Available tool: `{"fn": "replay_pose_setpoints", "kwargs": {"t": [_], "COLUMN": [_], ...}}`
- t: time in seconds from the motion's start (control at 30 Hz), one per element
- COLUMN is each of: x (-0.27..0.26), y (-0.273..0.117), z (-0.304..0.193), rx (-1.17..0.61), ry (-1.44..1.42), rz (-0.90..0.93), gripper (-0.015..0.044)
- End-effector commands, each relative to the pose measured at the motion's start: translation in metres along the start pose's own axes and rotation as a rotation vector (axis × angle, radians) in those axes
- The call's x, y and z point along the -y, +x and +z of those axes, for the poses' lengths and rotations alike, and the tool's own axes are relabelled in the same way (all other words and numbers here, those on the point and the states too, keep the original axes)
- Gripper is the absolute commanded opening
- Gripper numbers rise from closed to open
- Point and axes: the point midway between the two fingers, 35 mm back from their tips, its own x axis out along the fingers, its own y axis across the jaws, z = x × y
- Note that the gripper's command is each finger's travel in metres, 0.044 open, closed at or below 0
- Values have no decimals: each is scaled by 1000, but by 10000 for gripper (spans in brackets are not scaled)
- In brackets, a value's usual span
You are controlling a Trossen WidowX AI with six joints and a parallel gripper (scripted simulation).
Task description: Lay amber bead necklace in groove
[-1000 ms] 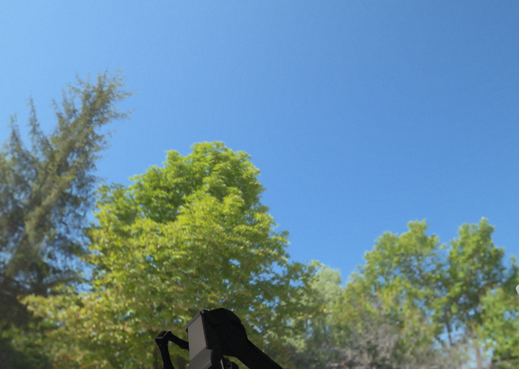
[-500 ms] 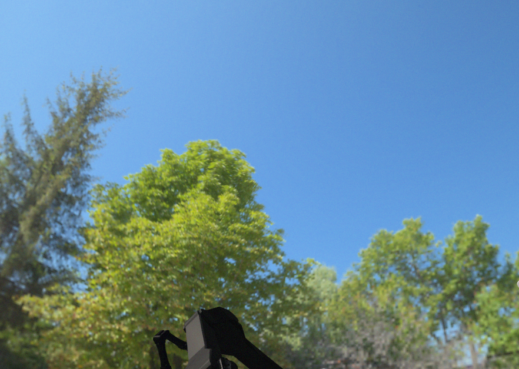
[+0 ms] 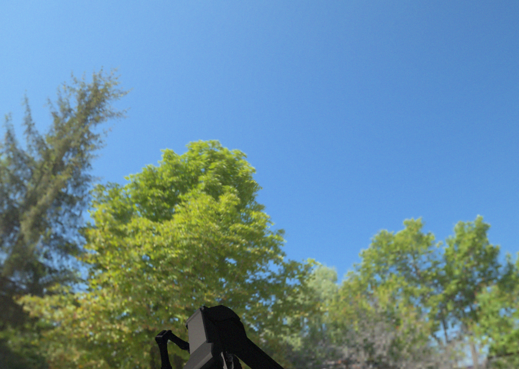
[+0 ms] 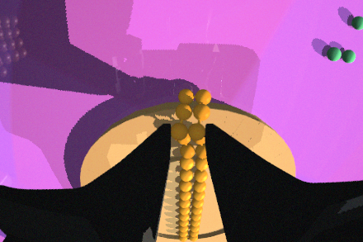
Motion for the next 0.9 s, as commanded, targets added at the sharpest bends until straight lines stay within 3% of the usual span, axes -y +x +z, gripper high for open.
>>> {"fn": "replay_pose_setpoints", "kwargs": {"t": [0.0, 0.87], "x": [1, -18], "y": [-11, -15], "z": [1, -59], "rx": [3, 0], "ry": [4, 1], "rz": [-2, -1], "gripper": [0, 0]}}
